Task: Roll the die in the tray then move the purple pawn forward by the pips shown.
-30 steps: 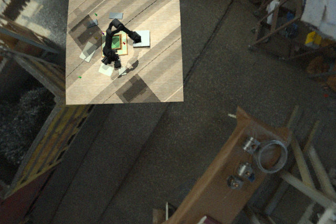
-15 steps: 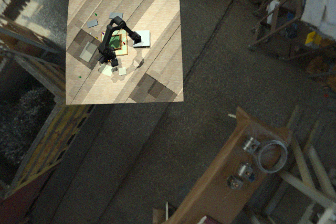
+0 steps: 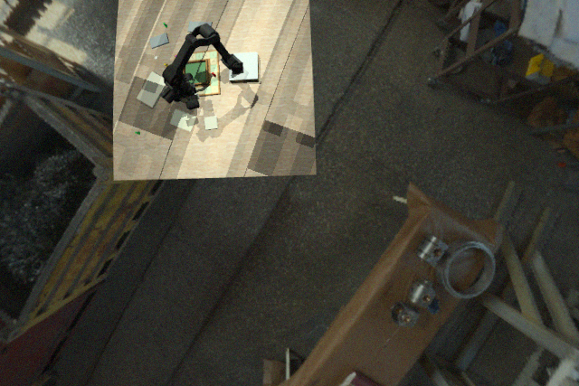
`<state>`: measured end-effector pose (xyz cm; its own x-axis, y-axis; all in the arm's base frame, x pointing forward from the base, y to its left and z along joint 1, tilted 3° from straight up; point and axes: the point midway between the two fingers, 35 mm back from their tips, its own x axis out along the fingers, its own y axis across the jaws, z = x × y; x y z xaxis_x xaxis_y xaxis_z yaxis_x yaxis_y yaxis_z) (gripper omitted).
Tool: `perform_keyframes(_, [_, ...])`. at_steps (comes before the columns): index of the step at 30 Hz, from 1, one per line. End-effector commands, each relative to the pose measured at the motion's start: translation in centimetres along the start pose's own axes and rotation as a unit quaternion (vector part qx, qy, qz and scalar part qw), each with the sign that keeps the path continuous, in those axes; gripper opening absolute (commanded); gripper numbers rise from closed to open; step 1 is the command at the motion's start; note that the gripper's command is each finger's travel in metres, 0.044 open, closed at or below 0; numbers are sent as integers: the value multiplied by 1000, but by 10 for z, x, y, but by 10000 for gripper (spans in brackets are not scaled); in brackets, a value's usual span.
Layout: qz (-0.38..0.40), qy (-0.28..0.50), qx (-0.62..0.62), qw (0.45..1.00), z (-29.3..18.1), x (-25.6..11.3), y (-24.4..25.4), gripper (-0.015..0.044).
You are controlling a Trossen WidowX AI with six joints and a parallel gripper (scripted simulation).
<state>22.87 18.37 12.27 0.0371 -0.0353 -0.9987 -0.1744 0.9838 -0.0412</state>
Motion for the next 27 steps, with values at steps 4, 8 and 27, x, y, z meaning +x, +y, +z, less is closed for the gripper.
perform_keyframes(4, [-1, 0, 20, 1000, 10, 4, -31, 0])
perform_keyframes(8, [-5, 0, 23, 1000, 13, 7, -49, 0])
perform_keyframes(27, [-9, -1, 73, 997, 18, 24, -138, 0])
